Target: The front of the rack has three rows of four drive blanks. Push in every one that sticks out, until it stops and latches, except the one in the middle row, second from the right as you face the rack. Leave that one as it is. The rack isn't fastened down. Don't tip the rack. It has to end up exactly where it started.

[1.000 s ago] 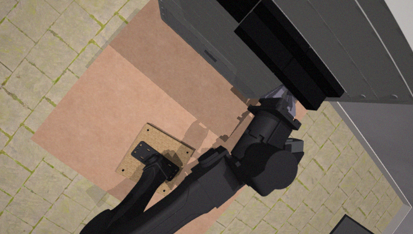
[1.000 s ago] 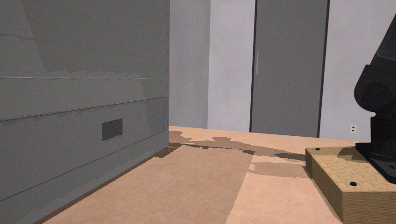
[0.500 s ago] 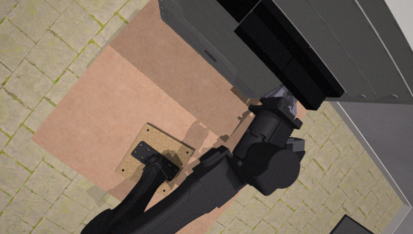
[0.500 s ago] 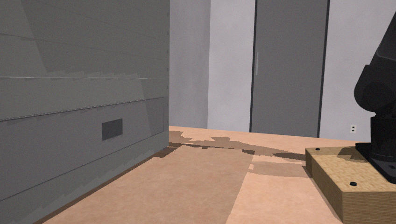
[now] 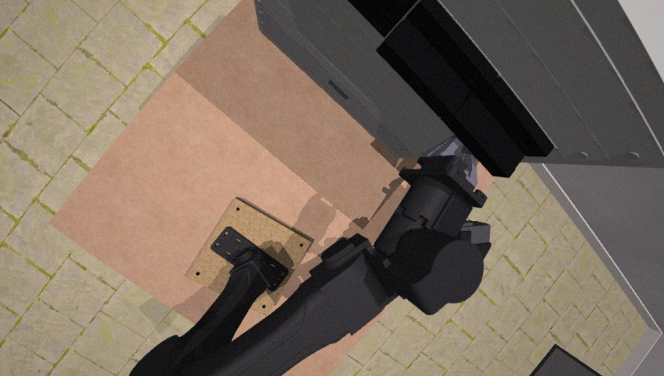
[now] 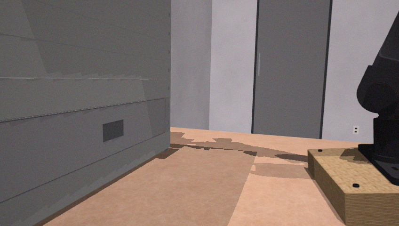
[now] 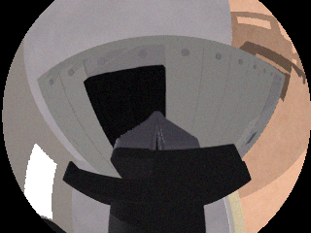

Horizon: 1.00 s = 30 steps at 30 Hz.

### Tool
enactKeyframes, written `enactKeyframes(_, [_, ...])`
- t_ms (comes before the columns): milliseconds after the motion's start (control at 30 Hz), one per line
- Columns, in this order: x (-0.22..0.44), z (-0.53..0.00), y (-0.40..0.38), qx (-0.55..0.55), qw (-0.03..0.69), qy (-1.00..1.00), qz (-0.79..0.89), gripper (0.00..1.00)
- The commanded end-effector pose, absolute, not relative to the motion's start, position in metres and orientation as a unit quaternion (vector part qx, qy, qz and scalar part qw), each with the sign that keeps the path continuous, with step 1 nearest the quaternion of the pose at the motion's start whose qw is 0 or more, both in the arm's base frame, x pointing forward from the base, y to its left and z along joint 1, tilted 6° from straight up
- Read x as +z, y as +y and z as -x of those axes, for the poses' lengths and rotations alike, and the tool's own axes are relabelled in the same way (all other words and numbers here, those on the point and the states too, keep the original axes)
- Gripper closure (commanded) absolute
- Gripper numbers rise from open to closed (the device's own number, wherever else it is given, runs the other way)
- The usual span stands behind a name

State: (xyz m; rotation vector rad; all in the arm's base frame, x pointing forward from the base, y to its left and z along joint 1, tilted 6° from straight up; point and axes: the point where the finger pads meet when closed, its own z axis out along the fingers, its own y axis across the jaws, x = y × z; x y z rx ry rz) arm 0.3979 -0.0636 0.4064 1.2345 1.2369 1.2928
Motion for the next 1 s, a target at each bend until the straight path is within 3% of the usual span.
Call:
enactKeyframes(0, [0.451,-0.404,-0.086,0.523,0.534,0.464,-0.476,1.0])
enactKeyframes(600, [0.451,-0.398,-0.086,0.523,0.534,0.464,-0.476,1.0])
enactKeyframes(967, [0.431,-0.314,-0.081,0.525,0.517,0.468,-0.487,1.0])
